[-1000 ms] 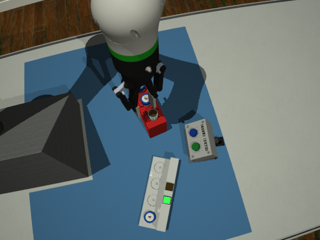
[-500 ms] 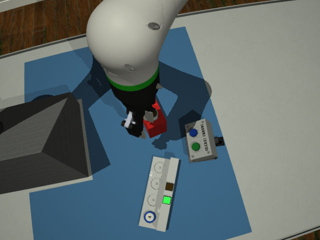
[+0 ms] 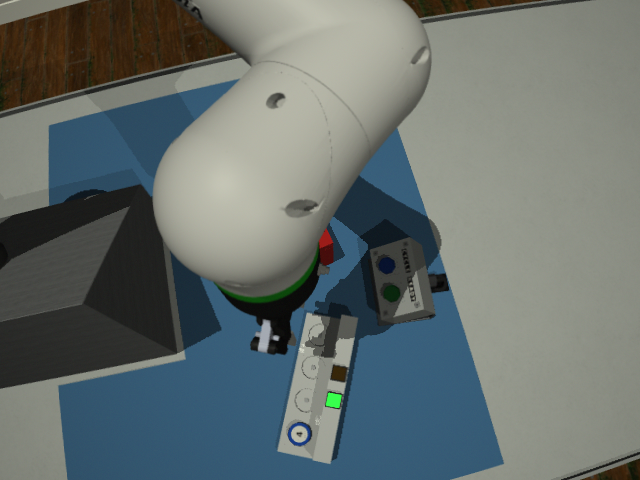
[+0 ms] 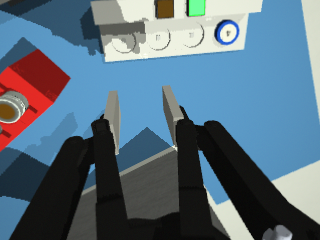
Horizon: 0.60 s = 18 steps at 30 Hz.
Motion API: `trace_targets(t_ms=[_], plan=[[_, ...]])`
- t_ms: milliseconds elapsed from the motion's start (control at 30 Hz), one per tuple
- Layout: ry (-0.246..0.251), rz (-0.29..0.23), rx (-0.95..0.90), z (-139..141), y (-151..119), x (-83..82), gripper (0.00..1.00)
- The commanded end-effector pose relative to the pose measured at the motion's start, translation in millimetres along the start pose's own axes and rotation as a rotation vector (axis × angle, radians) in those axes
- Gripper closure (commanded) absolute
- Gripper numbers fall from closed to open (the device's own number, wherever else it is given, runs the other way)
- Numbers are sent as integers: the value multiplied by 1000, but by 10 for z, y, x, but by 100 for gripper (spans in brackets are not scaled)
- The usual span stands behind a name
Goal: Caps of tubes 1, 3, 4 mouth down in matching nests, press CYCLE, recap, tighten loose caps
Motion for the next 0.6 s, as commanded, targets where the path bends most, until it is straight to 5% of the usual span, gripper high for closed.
trace_targets(t_ms=[0,567], plan=[[1,0,-1,264,79,-2,71],[1,0,-1,1396,360,-1,71]])
Point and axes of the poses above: the point where the finger pads meet when closed, its own x axis out along the fingers, its own z axis across the jaws, y = z × x, the point moved 10 cm from there along -x, back along the fingers, and after that the axes turned 1 degree about x, right-handed, at the moved point
